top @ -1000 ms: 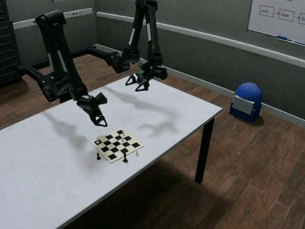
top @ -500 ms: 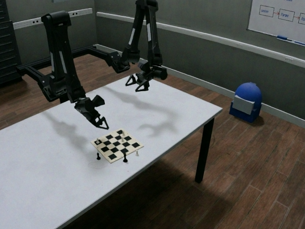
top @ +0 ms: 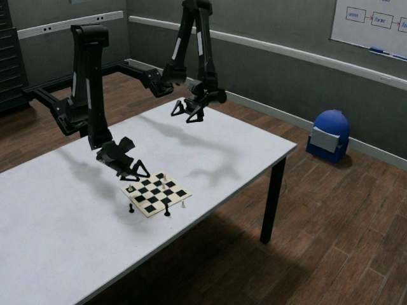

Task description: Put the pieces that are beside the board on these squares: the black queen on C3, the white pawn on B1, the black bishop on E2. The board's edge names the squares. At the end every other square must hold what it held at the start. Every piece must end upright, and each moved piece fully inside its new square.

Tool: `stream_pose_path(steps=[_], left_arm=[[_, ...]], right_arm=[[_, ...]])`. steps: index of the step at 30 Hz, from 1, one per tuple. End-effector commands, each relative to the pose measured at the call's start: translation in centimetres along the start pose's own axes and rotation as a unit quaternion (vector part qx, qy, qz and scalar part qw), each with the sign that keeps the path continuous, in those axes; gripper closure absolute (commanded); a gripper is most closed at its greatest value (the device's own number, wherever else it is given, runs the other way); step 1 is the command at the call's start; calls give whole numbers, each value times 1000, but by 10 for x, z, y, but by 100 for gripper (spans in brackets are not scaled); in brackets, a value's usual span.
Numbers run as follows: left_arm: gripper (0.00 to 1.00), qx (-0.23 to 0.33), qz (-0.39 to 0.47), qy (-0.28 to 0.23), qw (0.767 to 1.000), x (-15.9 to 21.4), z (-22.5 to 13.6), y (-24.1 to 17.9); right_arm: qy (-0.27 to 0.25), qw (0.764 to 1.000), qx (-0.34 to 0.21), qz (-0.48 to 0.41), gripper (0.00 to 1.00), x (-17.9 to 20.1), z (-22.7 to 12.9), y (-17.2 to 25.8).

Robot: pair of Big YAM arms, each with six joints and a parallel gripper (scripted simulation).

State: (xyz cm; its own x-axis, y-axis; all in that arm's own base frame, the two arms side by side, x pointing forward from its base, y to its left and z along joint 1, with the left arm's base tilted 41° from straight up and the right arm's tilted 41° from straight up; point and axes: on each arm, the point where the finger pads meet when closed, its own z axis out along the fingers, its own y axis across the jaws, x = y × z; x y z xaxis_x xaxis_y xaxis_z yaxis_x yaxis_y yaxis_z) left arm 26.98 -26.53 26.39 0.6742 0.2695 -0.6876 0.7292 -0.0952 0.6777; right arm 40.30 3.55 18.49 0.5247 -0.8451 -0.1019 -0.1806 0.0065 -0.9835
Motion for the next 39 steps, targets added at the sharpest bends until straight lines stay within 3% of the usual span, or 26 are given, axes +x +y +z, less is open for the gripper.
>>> stream_pose_path(steps=[1,4,7,9,11,12,26,39], left_arm=[[0,-34,-8,-19,999,-15,11,41],[0,-35,-18,-21,999,-14,12,40],[0,-44,-35,-17,998,-8,14,32],[0,-44,-35,-17,998,-8,14,32],[0,-53,-41,-14,998,-5,15,31],[0,-59,-42,-13,997,-5,15,32],[0,-129,-57,-11,990,-2,16,42],[0,-210,-76,-29,974,-7,9,51]], right_arm=[[-24,993,45,-103,0,29,13,-29],[-24,993,37,-106,0,25,16,-36],[-14,995,16,-98,34,22,21,-41],[-14,995,16,-98,34,22,21,-41],[-3,995,4,-95,57,22,23,-48],[3,996,-4,-92,62,22,24,-49],[83,990,-106,-45,62,27,40,-70],[184,952,-244,15,62,39,66,-79]])
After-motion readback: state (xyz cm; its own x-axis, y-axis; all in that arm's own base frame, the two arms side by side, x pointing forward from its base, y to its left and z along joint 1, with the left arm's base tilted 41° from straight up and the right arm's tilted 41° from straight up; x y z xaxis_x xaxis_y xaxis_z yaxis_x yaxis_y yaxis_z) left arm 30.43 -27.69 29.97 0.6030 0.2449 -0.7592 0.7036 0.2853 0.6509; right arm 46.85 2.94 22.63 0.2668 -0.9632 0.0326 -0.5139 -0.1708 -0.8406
